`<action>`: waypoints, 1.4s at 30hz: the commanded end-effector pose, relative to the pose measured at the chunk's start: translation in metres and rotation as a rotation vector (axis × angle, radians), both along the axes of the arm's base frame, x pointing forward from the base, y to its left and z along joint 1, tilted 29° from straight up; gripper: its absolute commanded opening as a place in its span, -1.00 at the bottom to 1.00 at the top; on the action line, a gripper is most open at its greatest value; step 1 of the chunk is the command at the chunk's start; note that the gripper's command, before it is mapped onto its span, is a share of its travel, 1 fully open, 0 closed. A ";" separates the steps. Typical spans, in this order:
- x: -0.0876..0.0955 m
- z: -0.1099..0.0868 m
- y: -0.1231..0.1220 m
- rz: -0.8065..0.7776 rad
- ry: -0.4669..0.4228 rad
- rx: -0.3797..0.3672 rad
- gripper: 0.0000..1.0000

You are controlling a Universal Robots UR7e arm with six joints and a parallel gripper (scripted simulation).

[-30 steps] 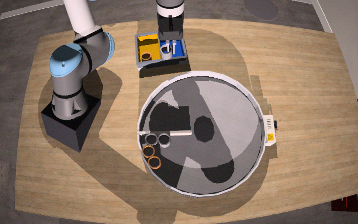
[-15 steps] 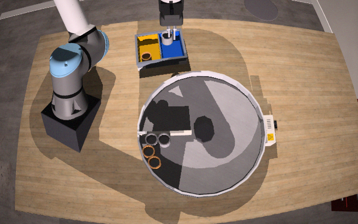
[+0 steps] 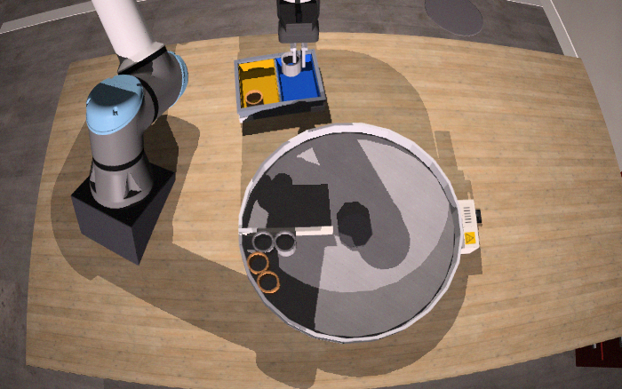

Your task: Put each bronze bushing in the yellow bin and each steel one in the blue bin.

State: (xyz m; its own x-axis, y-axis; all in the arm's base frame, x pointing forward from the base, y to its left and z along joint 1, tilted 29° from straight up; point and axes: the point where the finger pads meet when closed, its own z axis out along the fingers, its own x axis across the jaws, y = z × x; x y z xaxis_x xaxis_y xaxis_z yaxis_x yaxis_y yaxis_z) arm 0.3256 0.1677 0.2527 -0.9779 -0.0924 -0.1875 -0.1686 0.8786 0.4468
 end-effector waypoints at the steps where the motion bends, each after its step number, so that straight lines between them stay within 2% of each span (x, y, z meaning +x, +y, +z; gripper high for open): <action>1: 0.001 0.002 0.000 -0.001 -0.002 -0.002 -1.00; 25: 0.000 0.001 0.000 -0.001 -0.002 -0.003 -1.00; 30: 0.004 -0.021 0.012 -0.001 -0.001 -0.002 -1.00; 33: 0.004 -0.021 0.012 -0.001 -0.001 -0.002 -1.00; 36: 0.005 -0.034 0.019 -0.001 -0.001 -0.002 -1.00; 42: 0.007 -0.043 0.023 -0.001 -0.002 -0.002 -1.00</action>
